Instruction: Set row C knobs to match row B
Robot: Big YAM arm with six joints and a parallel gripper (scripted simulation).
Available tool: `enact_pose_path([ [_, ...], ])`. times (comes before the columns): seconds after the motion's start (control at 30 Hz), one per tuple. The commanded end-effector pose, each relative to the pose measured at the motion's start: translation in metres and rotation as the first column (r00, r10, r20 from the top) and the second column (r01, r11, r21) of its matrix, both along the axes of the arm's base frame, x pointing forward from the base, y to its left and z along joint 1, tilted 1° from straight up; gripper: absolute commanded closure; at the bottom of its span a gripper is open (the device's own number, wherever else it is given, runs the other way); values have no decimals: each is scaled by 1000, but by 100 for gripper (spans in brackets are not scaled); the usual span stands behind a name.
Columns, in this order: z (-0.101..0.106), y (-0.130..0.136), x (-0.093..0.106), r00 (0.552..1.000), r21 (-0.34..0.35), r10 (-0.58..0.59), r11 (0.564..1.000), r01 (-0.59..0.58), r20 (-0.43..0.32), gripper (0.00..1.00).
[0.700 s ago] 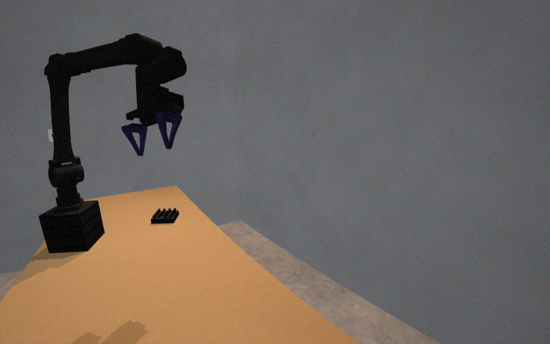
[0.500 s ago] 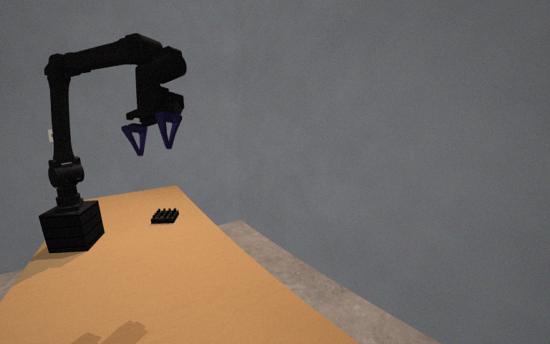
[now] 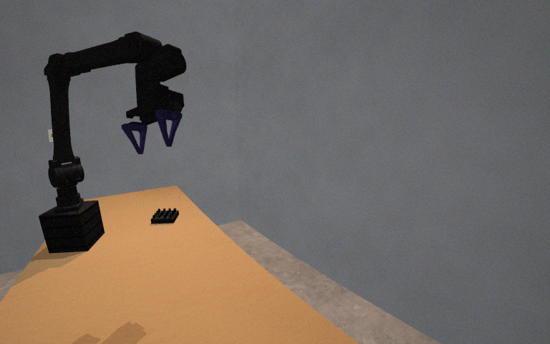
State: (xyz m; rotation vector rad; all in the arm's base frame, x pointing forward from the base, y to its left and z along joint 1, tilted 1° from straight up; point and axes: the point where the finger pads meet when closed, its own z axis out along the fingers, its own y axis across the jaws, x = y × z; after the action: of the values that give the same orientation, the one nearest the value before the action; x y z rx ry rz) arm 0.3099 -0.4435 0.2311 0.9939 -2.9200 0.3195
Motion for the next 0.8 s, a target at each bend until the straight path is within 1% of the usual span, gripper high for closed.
enact_pose_path([
  [0.0, 24, -4, 12, 999, -49, -3, 999, 5, 45, 0],
  [0.03, 4, 1, 12, 1000, -18, -6, 1000, 7, 24, 0],
  [0.07, -3, 3, 14, 1000, -9, -12, 1000, 12, 20, 0],
  [0.17, -13, 14, 28, 999, 1, -42, 999, 42, 34, 0],
  [0.23, -24, 27, 42, 996, 12, -75, 997, 75, 46, 0],
  [0.33, -36, 42, 57, 992, 24, -114, 993, 113, 58, 0],
  [0.4, -36, 42, 57, 992, 24, -114, 993, 113, 58, 0],
  [0.47, -54, 66, 77, 983, 43, -170, 985, 167, 74, 0],
  [0.57, -68, 86, 91, 973, 58, -213, 976, 209, 83, 0],
  [0.7, -90, 118, 111, 955, 84, -282, 958, 274, 95, 0],
  [0.73, -91, 120, 112, 954, 84, -285, 957, 277, 95, 0],
  [0.77, -100, 135, 120, 944, 98, -314, 947, 305, 99, 0],
])
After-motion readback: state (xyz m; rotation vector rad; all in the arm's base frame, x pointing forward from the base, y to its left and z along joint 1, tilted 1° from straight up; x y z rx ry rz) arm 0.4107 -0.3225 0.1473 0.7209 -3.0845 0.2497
